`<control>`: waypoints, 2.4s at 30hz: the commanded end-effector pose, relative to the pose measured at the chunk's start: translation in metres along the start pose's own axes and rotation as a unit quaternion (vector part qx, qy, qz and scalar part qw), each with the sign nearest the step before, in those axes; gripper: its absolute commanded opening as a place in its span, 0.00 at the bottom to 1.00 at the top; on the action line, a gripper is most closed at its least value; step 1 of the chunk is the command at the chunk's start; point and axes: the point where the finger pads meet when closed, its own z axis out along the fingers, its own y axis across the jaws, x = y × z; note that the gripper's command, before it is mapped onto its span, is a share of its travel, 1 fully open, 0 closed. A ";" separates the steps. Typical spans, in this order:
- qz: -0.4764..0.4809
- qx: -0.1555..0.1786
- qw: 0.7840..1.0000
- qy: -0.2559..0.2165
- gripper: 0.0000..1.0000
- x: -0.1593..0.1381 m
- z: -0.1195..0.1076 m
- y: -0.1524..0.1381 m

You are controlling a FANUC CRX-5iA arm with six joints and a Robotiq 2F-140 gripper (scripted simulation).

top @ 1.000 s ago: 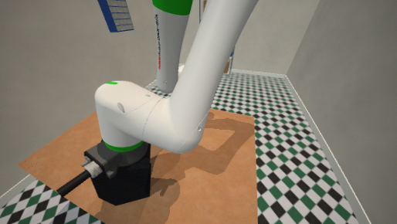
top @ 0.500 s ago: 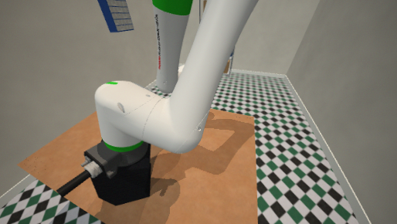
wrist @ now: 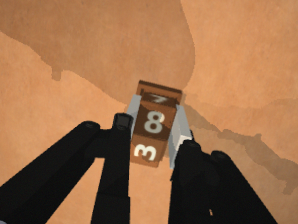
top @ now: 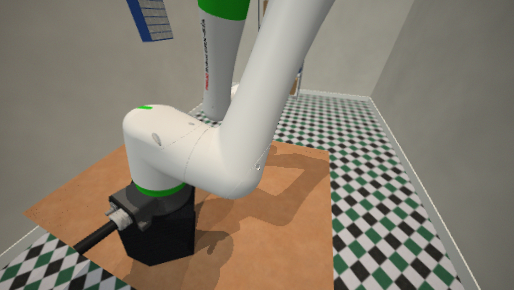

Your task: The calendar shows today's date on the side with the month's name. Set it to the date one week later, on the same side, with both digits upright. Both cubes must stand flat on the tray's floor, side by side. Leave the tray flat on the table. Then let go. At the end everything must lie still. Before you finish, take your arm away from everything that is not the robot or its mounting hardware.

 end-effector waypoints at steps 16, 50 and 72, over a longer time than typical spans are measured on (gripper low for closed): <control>0.000 0.000 1.000 0.000 0.17 0.000 0.007 0.000; 0.000 0.000 1.000 0.000 0.17 0.000 0.008 0.000; 0.000 0.000 1.000 0.000 0.17 0.000 0.008 0.000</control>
